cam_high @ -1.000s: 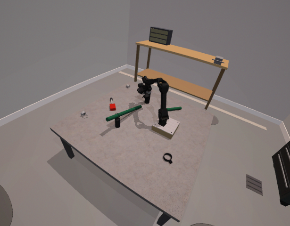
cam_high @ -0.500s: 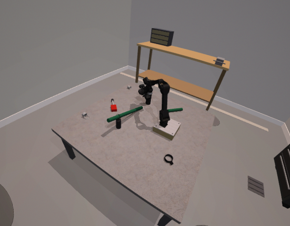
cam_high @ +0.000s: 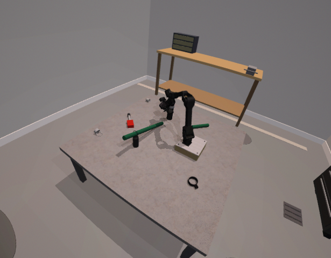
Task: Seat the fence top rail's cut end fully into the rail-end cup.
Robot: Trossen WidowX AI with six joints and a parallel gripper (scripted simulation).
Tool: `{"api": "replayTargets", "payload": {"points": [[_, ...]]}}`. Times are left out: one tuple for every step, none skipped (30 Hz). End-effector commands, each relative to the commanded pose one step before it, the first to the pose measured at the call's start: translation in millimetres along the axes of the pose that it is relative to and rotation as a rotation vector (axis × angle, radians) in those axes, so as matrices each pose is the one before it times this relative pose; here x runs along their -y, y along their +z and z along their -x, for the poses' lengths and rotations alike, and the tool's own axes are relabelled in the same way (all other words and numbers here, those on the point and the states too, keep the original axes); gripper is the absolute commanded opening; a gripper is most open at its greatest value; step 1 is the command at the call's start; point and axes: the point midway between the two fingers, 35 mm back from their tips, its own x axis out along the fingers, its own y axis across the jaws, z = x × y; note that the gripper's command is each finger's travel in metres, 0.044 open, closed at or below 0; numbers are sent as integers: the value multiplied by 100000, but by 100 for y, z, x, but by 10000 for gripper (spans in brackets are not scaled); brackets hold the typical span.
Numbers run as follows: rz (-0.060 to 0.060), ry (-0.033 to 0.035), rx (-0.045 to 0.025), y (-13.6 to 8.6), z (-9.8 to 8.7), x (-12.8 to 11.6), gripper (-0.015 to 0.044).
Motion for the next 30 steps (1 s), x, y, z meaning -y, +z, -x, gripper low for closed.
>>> {"api": "replayTargets", "payload": {"points": [[2966,40,1801,-57,124,-344,0],[984,13,558,-2,50,-92,0],[1049,3,595,0,54,-98,0],[787,-5,447,1,41,-73,0],[278,-3,158,1,14,-26,0],[0,0,0,0,0,0,0],[273,10,154,-1,13,-26,0],[575,18,325,-3,28,-54,0],[703,17,397,-3,35,-66,0],[900,15,509,-2,45,-84,0],[1148,7,651,-1,59,-107,0],[959,-5,545,1,50,-89,0],[333,-4,189,1,17,-31,0],[0,0,0,0,0,0,0],[273,10,154,-1,13,-26,0],[578,19,326,-3,29,-54,0],[709,18,400,-3,35,-67,0],[907,15,514,-2,46,-85,0],[1151,6,653,-1,59,-107,0],[945,-5,537,1,49,-88,0],[327,-4,186,1,17,-30,0],[0,0,0,0,0,0,0],[273,10,154,-1,13,-26,0],[581,19,328,-3,29,-55,0],[715,19,404,-2,36,-67,0],[915,15,518,-2,46,-86,0],[1154,6,655,-1,60,-108,0],[932,-6,530,1,49,-87,0],[321,-4,183,1,17,-30,0],[0,0,0,0,0,0,0]]}}
